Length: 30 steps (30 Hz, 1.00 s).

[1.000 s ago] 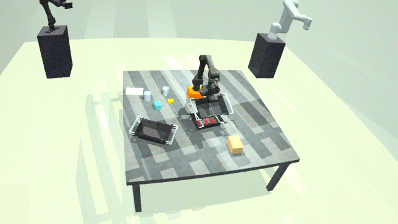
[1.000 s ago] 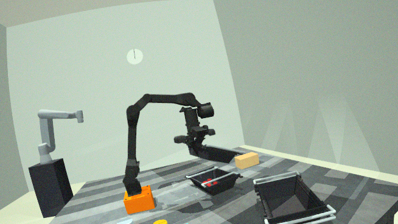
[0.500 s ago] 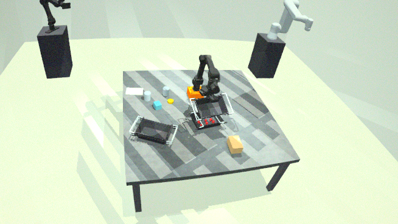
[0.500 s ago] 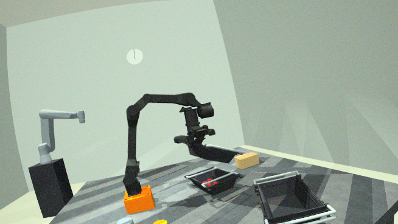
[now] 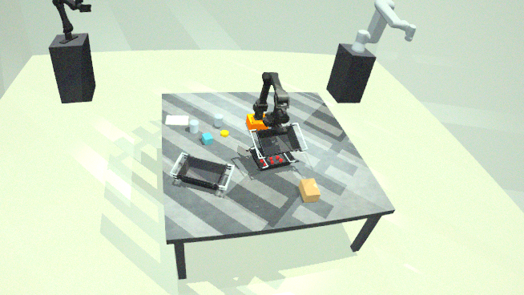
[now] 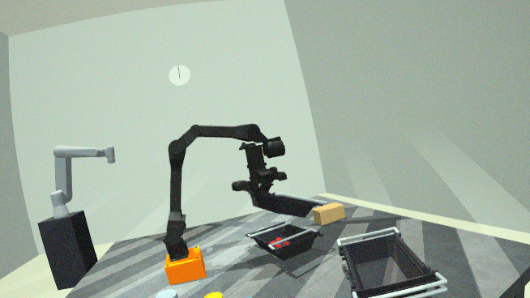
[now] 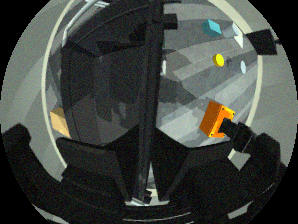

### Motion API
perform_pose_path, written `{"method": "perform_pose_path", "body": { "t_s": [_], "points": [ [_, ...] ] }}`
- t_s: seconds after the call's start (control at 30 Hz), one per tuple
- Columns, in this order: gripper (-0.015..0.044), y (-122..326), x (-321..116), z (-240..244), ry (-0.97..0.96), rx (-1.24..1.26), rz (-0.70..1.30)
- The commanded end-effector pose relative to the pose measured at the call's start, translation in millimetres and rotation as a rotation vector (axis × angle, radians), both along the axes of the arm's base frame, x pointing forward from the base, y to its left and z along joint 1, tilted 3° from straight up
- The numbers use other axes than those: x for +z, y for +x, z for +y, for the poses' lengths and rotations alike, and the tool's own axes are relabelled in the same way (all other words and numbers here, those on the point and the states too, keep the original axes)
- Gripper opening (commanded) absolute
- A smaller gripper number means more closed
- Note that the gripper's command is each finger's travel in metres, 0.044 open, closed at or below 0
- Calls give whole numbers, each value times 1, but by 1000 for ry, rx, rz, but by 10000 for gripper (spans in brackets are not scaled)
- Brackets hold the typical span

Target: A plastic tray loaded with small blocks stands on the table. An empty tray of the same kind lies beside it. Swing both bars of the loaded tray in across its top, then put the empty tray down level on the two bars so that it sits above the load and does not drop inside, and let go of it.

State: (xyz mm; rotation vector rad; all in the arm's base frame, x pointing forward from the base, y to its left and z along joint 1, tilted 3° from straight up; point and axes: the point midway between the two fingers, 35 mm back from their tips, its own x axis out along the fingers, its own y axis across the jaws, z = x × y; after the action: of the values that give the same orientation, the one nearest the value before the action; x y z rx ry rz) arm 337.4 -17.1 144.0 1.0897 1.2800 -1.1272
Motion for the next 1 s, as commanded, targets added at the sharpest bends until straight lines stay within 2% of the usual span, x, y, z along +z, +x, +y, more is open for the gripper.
{"method": "perform_pose_path", "body": {
  "t_s": [0.0, 0.97],
  "points": [
    [0, 2, -5, 0, 1, 4, -7],
    [0, 1, -51, -1, 1, 4, -7]
  ]
}}
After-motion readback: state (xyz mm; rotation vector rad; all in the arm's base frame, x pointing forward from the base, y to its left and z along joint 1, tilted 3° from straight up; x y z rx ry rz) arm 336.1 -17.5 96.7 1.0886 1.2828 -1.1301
